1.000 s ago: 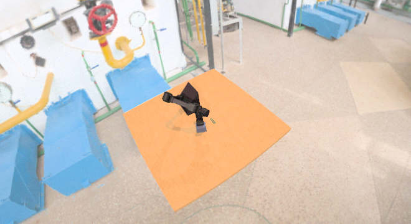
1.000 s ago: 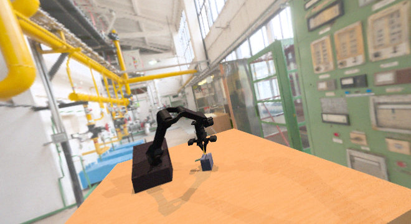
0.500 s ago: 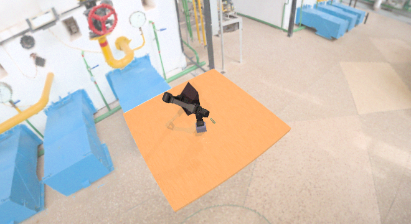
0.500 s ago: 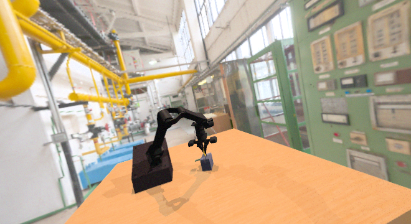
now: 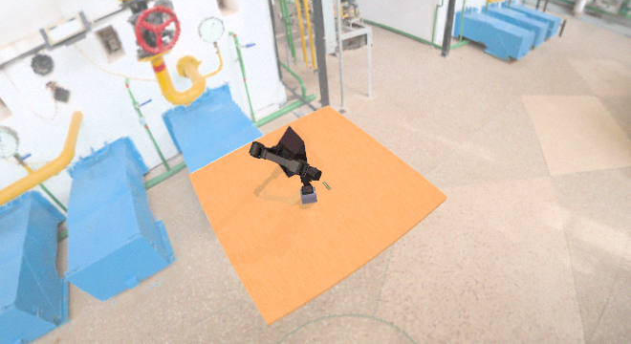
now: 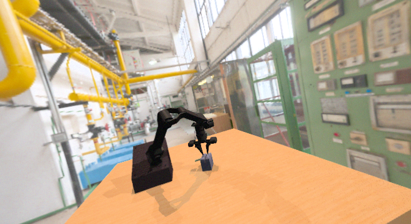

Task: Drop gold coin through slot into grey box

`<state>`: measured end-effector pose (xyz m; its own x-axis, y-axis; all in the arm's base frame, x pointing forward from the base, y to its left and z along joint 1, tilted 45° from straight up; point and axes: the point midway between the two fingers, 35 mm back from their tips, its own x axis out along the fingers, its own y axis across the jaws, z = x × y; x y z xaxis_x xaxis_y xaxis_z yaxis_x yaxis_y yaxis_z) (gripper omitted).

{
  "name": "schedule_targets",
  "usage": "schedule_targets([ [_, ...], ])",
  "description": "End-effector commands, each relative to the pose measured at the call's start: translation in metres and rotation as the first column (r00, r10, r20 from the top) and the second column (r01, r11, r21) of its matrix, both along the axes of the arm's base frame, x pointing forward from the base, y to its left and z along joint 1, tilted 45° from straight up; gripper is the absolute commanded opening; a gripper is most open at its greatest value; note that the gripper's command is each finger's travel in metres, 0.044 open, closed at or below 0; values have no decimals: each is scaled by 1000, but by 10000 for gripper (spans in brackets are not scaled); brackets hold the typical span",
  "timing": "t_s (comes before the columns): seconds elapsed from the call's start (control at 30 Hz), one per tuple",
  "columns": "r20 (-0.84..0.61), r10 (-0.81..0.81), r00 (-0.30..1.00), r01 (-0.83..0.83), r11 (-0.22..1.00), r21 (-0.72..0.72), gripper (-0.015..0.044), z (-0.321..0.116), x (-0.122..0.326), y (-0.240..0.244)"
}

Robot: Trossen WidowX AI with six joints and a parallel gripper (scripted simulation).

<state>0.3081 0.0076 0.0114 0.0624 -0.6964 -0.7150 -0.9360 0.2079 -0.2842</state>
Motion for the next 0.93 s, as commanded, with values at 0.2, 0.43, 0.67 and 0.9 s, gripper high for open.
schedule_targets([
  [0.2,0,0,1000,0,1000,0,239,6,0,6],
  [0.43,-4,1,1000,-1,1000,-2,423,27,-4,27],
  [0.67,-8,1,1000,-1,1000,-7,440,42,-7,40],
  [0.9,-8,1,1000,-1,1000,-7,440,42,-7,40],
])
